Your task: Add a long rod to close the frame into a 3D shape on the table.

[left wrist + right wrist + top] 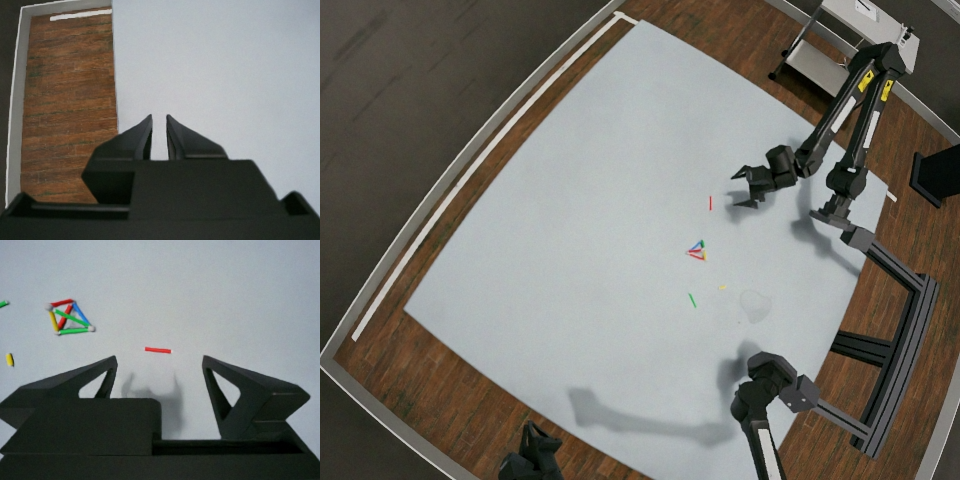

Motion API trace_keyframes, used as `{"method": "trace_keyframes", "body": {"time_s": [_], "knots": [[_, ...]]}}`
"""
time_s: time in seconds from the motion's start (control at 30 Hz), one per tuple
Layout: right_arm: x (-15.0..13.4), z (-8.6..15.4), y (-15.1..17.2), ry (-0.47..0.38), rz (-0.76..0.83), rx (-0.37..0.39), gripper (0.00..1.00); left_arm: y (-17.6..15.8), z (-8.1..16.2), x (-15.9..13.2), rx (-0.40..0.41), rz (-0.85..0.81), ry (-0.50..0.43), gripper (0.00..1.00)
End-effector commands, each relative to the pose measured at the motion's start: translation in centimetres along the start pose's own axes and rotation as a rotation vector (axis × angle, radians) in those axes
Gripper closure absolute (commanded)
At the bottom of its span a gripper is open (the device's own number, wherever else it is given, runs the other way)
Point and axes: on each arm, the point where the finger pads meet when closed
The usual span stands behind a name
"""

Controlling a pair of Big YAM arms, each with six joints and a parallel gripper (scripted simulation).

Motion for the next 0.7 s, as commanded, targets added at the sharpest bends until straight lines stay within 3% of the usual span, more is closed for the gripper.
{"method": "trace_keyframes", "body": {"time_s": [0.0,0.2,0.27,0.67], "knots": [[-2.3,1.7,-4.7,0.024,0.020,-0.009,0.00,0.3,0.4,0.6,0.004,0.001,-0.014,0.85],[-3.7,5.1,-14.5,0.002,-0.071,-0.088,0.00,0.3,0.4,0.6,0.004,0.001,-0.014,0.85],[-3.7,5.1,-14.5,0.002,-0.071,-0.088,0.00,0.3,0.4,0.6,0.004,0.001,-0.014,0.85],[-9.1,12.3,-33.8,-0.016,-0.251,-0.221,0.00,0.3,0.4,0.6,0.004,0.001,-0.014,0.85]]}}
Point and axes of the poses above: on each arm, the point where the finger pads meet when closed, its own z axis back along the fingers, its own y axis across the jaws, x = y × z, and after that the axes turned 2 degrees about z, right-handed
